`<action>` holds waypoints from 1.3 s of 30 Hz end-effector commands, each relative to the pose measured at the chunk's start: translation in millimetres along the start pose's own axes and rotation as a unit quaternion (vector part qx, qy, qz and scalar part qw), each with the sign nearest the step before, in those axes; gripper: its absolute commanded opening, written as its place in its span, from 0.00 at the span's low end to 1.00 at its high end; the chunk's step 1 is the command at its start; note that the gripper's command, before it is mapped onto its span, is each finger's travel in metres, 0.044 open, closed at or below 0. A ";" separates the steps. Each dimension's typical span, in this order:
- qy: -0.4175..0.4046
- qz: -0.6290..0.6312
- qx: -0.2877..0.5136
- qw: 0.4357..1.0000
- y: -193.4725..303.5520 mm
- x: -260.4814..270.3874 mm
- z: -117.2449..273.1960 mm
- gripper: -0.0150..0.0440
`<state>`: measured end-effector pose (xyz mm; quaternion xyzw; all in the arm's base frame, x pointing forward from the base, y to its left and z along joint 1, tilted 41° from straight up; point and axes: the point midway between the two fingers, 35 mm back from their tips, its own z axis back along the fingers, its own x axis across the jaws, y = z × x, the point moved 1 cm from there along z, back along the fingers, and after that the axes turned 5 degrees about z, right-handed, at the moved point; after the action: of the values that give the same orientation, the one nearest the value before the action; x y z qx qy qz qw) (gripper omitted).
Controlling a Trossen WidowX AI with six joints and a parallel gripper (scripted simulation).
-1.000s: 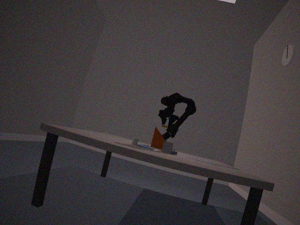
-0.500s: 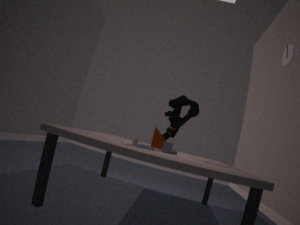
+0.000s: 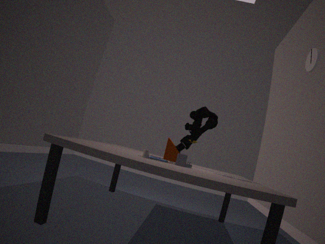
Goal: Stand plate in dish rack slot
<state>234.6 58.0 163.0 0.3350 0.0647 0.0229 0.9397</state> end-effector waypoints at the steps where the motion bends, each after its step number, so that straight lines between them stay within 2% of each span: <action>1: -0.001 -0.068 0.006 0.998 11.0 -12.0 -1.6 0.25; 9: 0.000 -0.064 -0.002 0.998 10.0 -12.4 -4.4 0.25; 23: 0.008 0.071 -0.164 0.984 -16.8 -5.9 -52.9 0.25; 39: -0.026 0.218 -0.324 0.920 -34.5 8.8 -93.4 0.25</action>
<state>228.6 87.5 75.6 0.0551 -0.0188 0.2075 0.9765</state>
